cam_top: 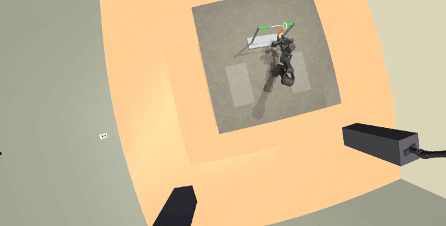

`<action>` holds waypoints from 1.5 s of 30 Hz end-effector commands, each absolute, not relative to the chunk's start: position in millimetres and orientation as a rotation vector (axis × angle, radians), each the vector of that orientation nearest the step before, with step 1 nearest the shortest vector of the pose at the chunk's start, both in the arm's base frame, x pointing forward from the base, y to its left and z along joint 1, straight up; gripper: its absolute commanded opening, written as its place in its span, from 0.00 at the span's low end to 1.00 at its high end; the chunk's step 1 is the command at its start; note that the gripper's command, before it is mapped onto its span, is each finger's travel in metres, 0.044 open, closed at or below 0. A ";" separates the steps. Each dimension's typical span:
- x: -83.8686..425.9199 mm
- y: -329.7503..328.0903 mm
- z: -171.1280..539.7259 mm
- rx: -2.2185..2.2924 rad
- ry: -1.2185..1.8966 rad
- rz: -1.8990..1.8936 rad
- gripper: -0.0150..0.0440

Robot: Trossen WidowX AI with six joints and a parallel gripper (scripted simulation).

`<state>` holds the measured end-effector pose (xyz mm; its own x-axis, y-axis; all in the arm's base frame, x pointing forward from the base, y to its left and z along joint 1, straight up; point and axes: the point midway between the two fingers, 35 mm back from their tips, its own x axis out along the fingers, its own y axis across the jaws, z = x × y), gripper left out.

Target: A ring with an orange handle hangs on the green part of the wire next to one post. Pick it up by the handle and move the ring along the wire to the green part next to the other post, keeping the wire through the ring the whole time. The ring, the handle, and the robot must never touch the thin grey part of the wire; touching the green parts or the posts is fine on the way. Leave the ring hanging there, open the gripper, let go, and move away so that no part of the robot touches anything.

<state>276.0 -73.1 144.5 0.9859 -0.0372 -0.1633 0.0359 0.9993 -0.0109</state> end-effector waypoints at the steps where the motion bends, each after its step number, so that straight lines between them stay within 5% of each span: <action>1: 282.7 -74.4 145.0 -0.003 0.162 -0.041 0.53; 45: 323.5 -72.8 132.0 -0.002 0.158 -0.041 0.53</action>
